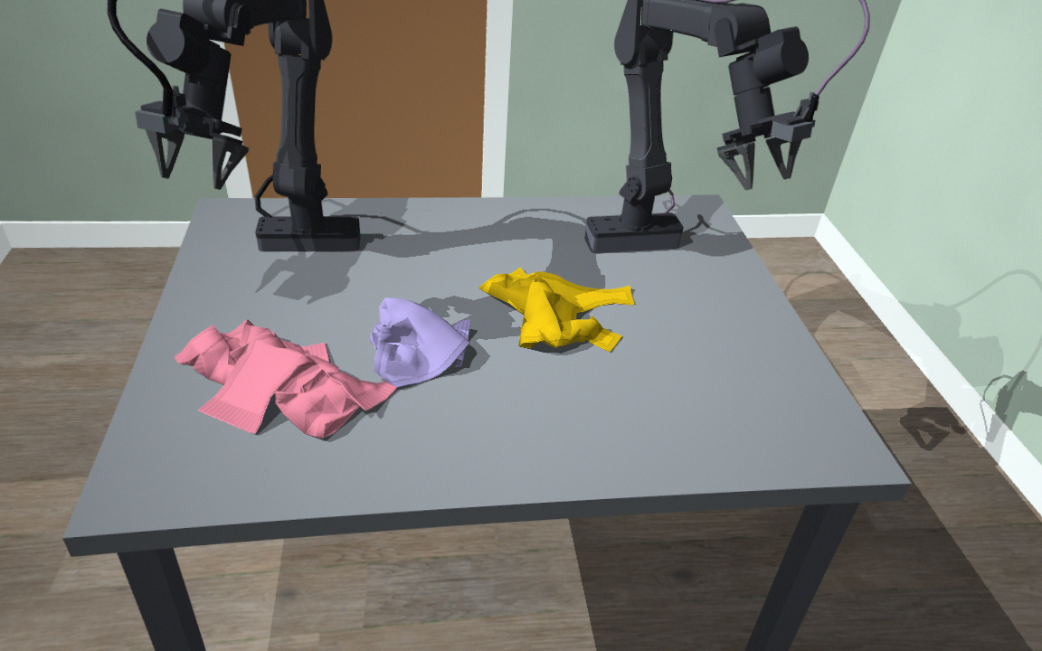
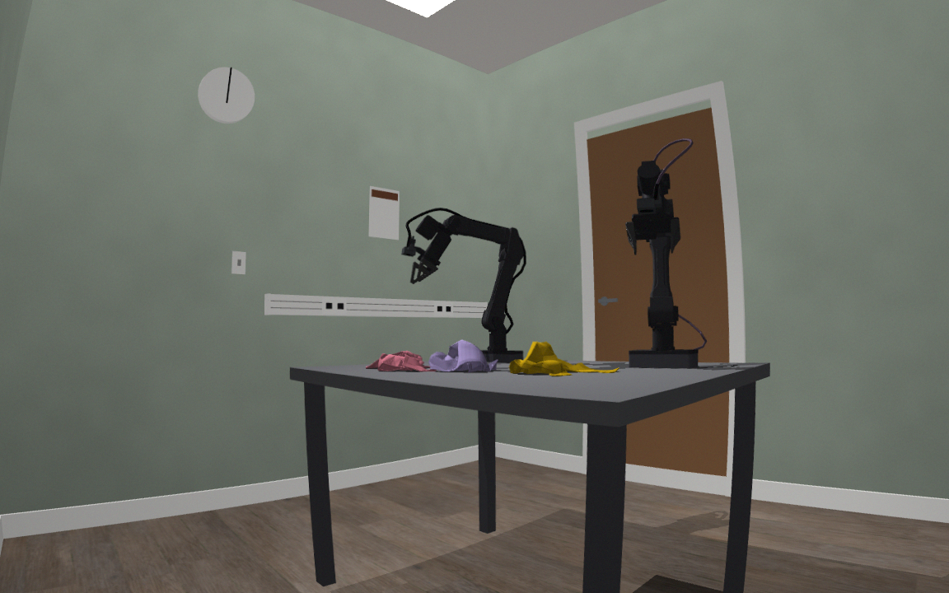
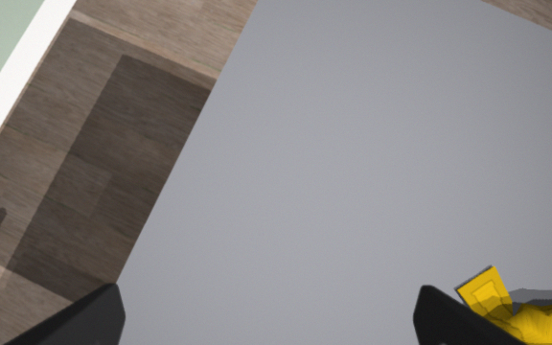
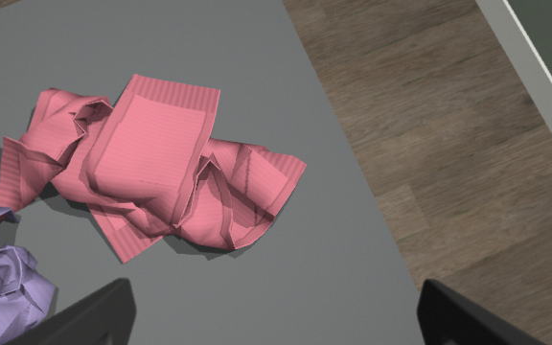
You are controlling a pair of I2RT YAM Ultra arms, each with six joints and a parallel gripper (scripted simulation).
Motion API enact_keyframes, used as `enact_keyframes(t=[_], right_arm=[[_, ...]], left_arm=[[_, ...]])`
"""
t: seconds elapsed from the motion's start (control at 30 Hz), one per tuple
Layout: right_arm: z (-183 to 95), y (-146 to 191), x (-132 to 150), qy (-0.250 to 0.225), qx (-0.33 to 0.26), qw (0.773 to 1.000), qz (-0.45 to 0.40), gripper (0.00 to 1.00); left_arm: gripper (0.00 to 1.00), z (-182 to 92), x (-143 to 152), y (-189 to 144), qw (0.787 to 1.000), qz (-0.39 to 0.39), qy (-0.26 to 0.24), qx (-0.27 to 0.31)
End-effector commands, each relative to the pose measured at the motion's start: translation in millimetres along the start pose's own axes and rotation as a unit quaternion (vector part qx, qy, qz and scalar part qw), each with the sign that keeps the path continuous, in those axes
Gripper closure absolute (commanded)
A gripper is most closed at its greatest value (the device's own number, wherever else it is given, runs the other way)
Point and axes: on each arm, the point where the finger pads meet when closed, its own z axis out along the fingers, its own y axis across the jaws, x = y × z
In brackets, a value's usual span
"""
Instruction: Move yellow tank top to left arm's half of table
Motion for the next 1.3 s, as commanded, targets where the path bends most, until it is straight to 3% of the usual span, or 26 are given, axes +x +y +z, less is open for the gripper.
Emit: enact_keyframes(t=[0.0,0.1,0.13,0.3,0.5,0.67,0.73,0.83,1.03,1.2,1.27], right_arm=[[-21,-3,-7,-0.028,0.003,1.0,0.003,0.08],[-22,-2,-6,-0.029,0.004,1.0,0.001,0.08],[-21,-2,-6,-0.027,0.004,1.0,0.001,0.08],[-19,-2,-6,-0.024,0.004,1.0,0.001,0.08],[-19,-2,-6,-0.025,0.004,1.0,0.001,0.08],[-19,-2,-6,-0.025,0.004,1.0,0.001,0.08],[-19,-2,-6,-0.025,0.004,1.0,0.001,0.08],[-19,-2,-6,-0.025,0.004,1.0,0.001,0.08],[-19,-2,-6,-0.025,0.004,1.0,0.001,0.08],[-19,-2,-6,-0.025,0.004,1.0,0.001,0.08],[-19,-2,-6,-0.025,0.004,1.0,0.001,0.08]], left_arm=[[0.08,-20,-17,-2,0.999,0.006,-0.039,0.001],[0.08,-20,-17,-2,0.999,0.006,-0.039,0.001],[0.4,13,11,-10,0.999,0.022,0.029,0.013],[0.4,13,7,-18,0.998,0.057,0.008,0.015],[0.4,51,37,-57,0.982,0.17,0.06,0.05],[0.4,74,73,-89,0.957,0.257,0.102,0.083],[0.4,82,89,-100,0.944,0.293,0.118,0.096],[0.4,79,89,-105,0.939,0.31,0.111,0.097],[0.4,102,155,-132,0.882,0.415,0.177,0.136],[0.4,111,204,-144,0.823,0.502,0.212,0.16],[0.4,112,210,-148,0.809,0.527,0.206,0.159]])
